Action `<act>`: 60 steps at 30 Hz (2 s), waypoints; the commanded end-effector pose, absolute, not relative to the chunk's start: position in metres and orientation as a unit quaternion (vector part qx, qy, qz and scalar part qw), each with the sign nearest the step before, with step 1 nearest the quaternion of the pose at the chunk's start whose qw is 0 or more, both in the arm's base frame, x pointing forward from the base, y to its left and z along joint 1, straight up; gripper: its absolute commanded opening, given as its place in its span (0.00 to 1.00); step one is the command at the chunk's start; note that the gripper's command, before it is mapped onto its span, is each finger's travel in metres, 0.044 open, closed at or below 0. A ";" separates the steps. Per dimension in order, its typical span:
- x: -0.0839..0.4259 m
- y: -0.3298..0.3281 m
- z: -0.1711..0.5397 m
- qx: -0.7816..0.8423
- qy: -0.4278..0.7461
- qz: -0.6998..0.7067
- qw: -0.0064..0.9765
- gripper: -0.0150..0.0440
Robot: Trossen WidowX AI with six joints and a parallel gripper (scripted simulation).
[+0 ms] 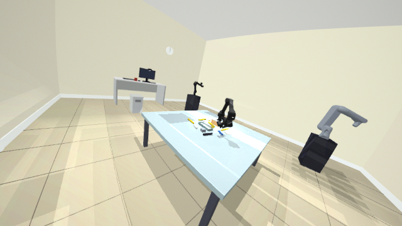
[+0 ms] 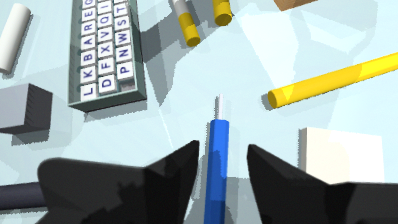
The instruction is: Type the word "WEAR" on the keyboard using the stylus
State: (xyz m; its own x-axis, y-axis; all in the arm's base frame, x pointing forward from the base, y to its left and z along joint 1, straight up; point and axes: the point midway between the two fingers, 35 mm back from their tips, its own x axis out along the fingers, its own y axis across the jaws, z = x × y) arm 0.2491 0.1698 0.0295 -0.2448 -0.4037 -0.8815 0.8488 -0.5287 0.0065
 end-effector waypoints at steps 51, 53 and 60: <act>0.250 0.170 -0.013 0.451 0.245 -0.750 0.418 0.51; 0.250 0.170 -0.015 0.451 0.245 -0.750 0.418 0.51; 0.250 0.170 -0.020 0.451 0.245 -0.750 0.418 0.51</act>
